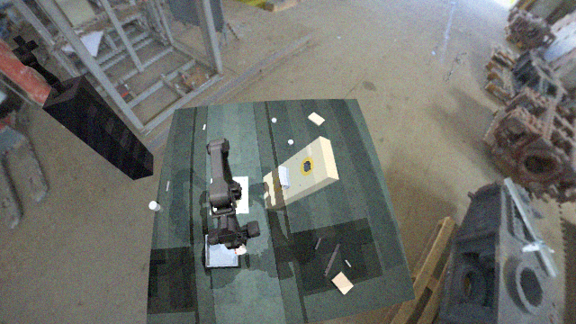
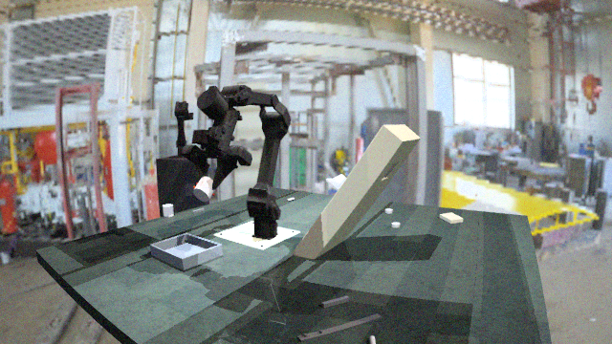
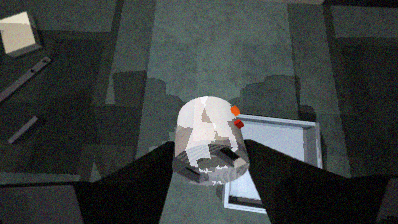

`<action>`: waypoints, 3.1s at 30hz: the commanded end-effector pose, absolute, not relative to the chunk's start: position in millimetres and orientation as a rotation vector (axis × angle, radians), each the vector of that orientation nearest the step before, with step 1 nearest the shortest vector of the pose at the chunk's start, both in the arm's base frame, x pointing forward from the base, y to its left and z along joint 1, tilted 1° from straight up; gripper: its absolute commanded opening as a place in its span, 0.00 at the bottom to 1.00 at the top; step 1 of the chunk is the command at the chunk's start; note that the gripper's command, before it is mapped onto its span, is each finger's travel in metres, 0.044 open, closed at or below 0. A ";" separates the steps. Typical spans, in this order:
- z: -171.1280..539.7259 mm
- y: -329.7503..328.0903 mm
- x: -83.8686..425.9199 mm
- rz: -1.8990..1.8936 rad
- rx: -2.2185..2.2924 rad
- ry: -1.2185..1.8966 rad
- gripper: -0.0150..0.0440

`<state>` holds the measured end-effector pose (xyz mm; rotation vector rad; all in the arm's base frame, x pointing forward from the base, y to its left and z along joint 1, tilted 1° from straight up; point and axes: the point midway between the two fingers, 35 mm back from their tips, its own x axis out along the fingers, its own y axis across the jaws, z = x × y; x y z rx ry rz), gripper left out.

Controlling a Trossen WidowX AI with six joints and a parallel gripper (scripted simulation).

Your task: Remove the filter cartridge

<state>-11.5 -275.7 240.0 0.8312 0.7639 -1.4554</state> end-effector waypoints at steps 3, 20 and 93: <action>218.6 -274.9 -40.4 -1.552 0.884 0.717 0.25; 154.7 -248.2 -113.7 -1.792 1.019 0.638 0.25; 139.2 -250.3 -114.9 -1.794 1.029 0.633 1.00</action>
